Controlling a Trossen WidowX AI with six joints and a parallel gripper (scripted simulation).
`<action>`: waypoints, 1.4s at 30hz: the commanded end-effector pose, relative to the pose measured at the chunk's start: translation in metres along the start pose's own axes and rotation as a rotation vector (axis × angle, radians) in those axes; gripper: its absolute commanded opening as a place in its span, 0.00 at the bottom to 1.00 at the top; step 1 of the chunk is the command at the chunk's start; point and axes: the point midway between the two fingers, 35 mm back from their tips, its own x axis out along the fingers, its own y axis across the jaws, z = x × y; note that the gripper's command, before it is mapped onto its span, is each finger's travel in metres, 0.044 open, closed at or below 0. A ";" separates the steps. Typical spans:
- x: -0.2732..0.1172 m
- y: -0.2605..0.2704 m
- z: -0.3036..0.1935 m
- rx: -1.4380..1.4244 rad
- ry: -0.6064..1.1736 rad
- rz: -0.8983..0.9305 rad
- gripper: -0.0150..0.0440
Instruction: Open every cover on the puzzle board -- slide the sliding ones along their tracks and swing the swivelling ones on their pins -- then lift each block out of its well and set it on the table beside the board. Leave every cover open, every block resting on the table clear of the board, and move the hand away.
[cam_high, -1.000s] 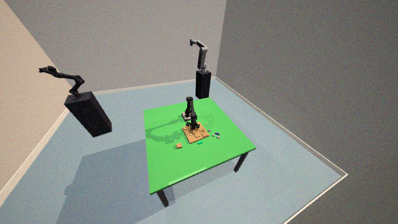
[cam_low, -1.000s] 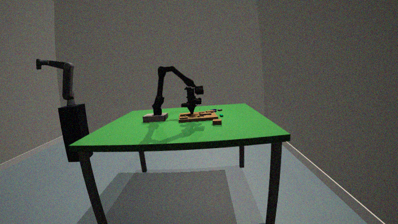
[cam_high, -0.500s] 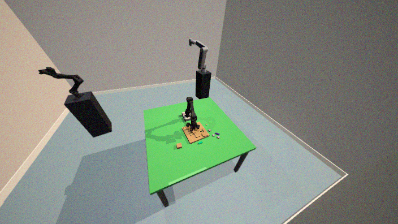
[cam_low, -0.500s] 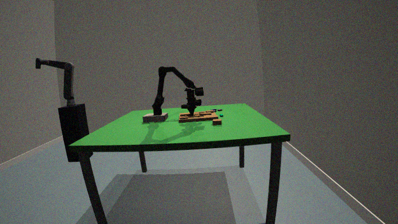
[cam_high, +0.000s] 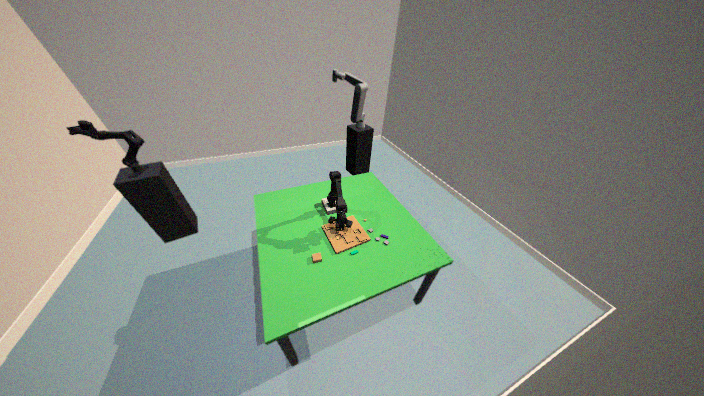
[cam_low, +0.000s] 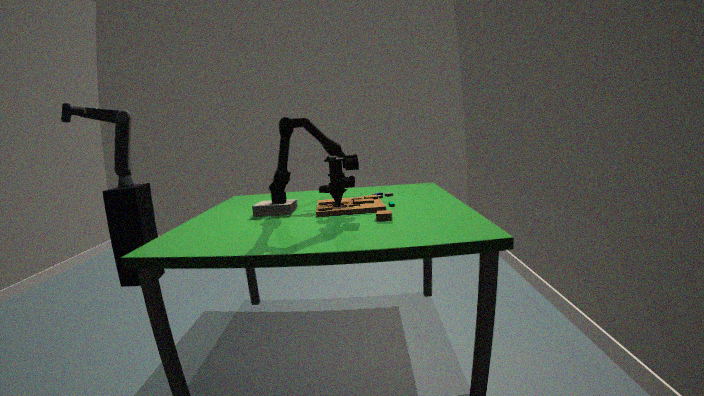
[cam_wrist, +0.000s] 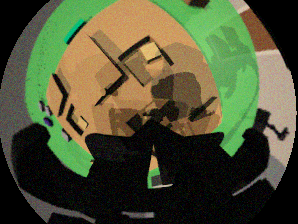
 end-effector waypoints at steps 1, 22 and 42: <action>0.001 -0.001 -0.002 0.000 0.005 -0.001 0.25; 0.001 -0.001 -0.002 0.000 0.005 -0.001 0.25; -0.006 0.001 -0.001 0.000 0.003 0.000 0.25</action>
